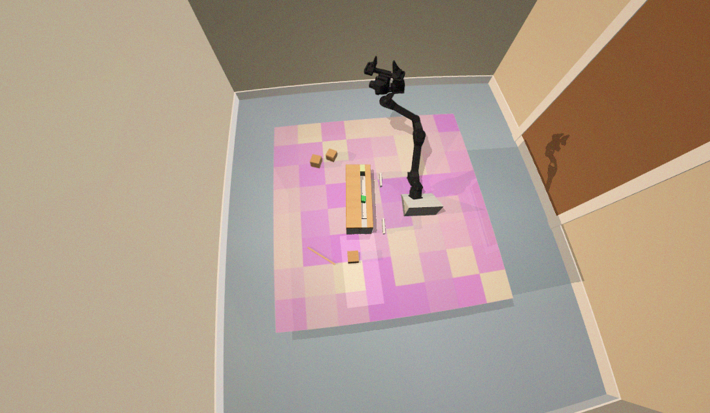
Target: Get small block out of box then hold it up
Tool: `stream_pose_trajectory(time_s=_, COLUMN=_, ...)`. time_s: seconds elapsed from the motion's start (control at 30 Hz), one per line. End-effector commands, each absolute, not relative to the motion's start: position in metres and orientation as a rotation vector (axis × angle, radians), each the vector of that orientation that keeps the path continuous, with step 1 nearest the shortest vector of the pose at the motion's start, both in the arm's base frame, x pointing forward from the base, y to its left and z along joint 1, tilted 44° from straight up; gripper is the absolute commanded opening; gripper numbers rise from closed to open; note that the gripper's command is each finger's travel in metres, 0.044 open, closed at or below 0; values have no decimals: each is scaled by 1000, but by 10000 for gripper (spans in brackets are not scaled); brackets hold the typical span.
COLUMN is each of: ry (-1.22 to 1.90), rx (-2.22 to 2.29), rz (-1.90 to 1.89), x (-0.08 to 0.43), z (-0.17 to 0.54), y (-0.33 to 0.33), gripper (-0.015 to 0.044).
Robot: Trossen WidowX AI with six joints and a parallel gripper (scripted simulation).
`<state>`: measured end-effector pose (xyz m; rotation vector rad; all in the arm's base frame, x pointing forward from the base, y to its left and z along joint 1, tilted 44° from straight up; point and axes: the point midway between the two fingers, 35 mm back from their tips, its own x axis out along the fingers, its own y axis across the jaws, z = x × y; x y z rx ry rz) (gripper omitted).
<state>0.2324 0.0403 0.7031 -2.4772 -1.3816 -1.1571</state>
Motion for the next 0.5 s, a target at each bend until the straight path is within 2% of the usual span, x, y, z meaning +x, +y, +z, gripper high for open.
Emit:
stream_pose_trajectory(time_s=0.0, ry=-1378, rx=-2464, rz=-1134, x=234, z=703, y=40, gripper=400)
stream_pose_trajectory(time_s=0.27, ry=-1078, rx=-1766, rz=-345, x=330, z=669, y=13, gripper=400)
stream_pose_trajectory(time_s=0.47, ry=-772, rx=-1228, rz=-3, x=394, z=618, y=4, gripper=400)
